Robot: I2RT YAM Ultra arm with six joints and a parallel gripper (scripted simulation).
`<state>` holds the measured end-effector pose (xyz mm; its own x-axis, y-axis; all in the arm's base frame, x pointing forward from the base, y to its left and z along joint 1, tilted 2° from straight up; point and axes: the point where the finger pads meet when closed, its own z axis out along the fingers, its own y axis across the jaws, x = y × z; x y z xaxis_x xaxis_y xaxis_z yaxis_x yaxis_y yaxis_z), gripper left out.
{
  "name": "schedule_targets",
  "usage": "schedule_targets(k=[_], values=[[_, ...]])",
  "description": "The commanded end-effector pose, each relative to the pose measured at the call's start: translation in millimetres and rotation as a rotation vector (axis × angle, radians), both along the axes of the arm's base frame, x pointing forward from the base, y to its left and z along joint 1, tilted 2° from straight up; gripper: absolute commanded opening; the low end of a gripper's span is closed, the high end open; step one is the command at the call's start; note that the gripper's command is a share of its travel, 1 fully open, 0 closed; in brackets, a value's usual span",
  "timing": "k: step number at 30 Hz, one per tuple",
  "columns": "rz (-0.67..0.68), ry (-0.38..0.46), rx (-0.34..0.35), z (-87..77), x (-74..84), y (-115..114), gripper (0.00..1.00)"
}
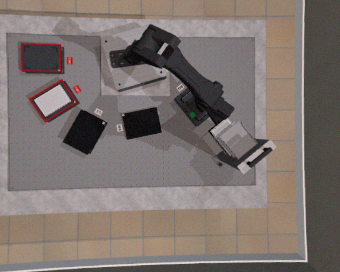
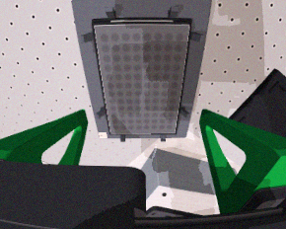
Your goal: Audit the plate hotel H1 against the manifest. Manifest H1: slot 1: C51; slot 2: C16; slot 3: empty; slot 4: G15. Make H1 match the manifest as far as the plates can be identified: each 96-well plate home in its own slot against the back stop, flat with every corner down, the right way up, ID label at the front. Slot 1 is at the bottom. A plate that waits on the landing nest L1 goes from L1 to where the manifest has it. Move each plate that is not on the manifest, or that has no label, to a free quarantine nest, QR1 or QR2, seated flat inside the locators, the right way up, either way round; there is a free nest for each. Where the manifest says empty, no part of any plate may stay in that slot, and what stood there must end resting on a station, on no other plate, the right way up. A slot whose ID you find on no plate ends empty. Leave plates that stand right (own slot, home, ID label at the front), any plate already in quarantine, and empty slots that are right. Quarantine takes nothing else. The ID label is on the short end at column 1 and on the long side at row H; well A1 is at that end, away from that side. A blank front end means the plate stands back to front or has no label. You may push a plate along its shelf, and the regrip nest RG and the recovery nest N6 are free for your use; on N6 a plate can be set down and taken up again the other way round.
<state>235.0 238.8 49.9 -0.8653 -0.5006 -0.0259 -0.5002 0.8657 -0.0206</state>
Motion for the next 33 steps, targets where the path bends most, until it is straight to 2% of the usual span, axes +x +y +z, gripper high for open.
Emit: schedule_targets(k=[1,33], values=[[0.002,-0.018,0.019,0.4,4.2,4,1.00],[0.002,-0.018,0.019,-37.0,6.0,5,1.00]])
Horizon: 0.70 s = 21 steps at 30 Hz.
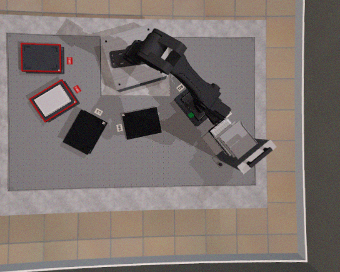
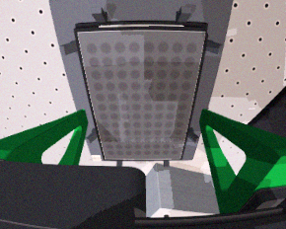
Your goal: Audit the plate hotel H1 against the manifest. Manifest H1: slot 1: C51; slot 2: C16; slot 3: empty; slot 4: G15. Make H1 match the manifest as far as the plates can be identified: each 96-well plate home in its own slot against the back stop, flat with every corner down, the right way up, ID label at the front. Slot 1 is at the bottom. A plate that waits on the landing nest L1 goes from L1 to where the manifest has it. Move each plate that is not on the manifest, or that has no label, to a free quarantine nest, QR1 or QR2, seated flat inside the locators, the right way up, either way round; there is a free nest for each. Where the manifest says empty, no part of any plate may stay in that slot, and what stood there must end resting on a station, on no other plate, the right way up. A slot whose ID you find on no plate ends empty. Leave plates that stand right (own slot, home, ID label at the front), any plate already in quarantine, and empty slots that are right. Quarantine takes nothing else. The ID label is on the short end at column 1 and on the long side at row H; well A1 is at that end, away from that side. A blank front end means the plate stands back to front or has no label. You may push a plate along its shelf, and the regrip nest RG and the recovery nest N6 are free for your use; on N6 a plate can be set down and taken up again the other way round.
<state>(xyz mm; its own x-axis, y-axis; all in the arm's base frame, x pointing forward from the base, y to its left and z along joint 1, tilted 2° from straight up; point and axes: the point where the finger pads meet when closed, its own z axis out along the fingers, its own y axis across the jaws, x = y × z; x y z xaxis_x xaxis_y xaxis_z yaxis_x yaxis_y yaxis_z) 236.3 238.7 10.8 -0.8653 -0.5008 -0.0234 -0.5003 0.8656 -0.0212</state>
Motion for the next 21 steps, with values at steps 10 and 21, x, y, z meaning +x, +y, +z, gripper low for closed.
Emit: schedule_targets(k=[10,21], values=[[0.001,-0.019,0.021,-9.3,5.3,5,1.00],[0.001,-0.019,0.021,-9.2,5.3,5,0.86]])
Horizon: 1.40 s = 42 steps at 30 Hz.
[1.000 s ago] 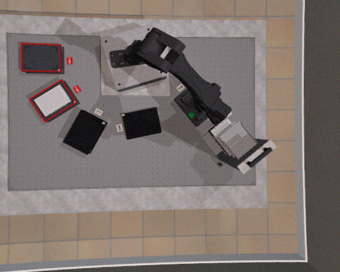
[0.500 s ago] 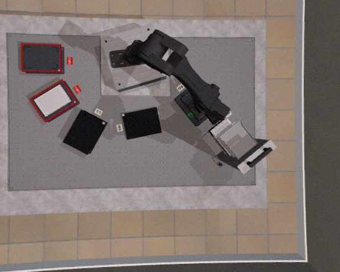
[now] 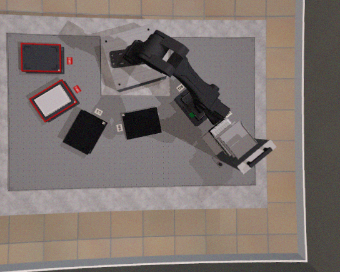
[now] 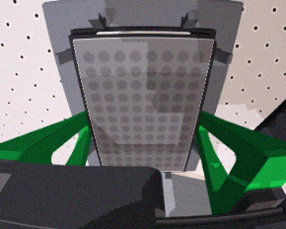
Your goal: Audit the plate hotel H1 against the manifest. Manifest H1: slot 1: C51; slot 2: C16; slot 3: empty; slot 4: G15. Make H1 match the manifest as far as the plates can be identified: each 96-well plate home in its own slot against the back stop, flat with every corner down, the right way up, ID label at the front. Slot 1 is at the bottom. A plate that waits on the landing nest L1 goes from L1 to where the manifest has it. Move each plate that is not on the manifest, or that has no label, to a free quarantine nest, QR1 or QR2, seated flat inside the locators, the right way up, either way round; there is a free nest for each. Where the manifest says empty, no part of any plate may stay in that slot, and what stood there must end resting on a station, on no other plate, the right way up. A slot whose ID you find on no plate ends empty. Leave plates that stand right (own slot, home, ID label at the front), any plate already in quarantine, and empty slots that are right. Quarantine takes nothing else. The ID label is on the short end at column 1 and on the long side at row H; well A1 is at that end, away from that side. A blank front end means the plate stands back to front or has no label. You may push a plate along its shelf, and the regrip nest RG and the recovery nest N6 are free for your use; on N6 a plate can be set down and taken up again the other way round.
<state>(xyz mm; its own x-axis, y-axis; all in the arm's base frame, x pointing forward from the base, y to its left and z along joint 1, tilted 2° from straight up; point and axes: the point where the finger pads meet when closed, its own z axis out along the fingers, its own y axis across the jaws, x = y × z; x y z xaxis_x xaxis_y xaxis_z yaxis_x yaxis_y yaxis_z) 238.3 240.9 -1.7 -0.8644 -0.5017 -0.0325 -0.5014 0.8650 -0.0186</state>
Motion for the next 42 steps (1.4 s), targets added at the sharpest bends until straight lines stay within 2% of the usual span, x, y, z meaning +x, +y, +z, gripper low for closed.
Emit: schedule_targets(k=[1,16,42], values=[[0.000,-0.013,0.014,3.4,3.2,3,0.86],[0.000,-0.013,0.014,3.4,3.2,3,0.86],[0.000,-0.013,0.014,27.3,1.9,2,0.86]])
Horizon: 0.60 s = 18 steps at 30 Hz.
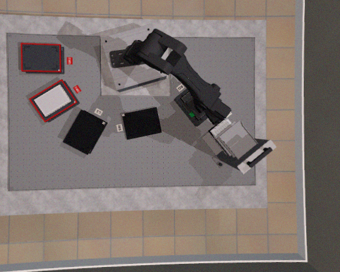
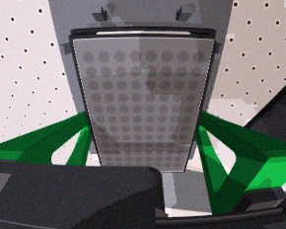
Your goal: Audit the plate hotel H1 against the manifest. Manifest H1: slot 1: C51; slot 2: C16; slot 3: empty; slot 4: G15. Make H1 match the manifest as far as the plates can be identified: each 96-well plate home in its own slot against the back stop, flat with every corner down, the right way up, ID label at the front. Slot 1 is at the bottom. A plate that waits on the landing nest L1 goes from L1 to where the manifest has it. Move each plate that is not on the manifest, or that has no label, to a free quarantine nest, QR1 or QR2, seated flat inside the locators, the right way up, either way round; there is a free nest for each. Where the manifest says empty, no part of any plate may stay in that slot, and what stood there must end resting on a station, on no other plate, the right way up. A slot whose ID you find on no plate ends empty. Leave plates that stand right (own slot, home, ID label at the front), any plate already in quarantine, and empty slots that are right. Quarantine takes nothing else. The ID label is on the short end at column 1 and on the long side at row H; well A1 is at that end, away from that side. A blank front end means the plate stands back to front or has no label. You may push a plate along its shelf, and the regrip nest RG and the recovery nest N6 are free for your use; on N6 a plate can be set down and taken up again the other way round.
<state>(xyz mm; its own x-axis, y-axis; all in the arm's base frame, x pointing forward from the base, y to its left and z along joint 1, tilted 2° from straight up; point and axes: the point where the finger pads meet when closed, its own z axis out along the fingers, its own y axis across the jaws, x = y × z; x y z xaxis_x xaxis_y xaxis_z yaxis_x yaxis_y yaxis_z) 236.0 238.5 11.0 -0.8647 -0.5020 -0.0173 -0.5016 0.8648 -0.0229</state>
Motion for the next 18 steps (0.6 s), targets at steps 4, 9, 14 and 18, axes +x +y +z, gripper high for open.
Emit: schedule_targets(k=[4,9,14,18], values=[[0.000,-0.024,0.025,16.5,4.0,5,0.86],[0.000,-0.024,0.025,21.5,3.8,5,0.86],[0.000,-0.024,0.025,26.5,3.5,4,0.86],[0.000,-0.024,0.025,30.5,3.3,4,0.86]])
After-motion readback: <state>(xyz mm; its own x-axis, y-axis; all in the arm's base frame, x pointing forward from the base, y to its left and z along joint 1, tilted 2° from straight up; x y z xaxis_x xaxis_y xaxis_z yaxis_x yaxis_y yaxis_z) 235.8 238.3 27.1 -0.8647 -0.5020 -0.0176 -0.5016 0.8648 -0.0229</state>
